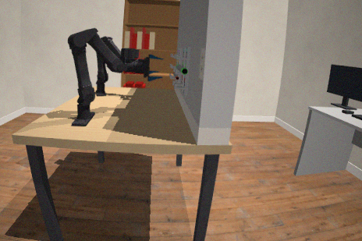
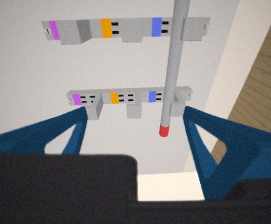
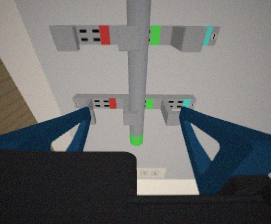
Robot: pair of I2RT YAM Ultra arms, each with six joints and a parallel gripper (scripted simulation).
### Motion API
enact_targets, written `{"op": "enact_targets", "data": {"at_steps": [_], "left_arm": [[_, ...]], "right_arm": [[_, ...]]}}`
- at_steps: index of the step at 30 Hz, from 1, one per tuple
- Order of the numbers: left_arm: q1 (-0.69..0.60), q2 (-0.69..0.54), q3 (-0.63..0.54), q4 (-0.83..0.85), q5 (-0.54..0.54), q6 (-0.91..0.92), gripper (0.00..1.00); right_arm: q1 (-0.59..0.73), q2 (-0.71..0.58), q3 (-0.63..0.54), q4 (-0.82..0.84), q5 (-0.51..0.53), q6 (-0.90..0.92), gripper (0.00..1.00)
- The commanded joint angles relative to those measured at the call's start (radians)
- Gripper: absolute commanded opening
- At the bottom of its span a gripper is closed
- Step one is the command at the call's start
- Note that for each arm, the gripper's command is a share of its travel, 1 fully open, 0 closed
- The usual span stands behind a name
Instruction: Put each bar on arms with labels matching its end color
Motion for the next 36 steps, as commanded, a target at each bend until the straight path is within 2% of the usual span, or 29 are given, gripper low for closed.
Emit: {"op": "enact_targets", "data": {"at_steps": [1, 29, 36], "left_arm": [[-0.006, -0.003, 0.015, 0.025, -0.008, -0.002, 1.00], [-0.006, -0.003, 0.015, 0.025, -0.008, -0.002, 1.00], [0.032, 0.016, 0.002, 0.057, 0.030, -0.002, 1.00]], "right_arm": [[0.013, -0.033, -0.006, -0.012, 0.012, 0.004, 1.00], [0.048, -0.077, -0.036, -0.026, 0.047, 0.004, 1.00], [0.048, -0.078, -0.036, -0.027, 0.047, 0.004, 1.00]]}}
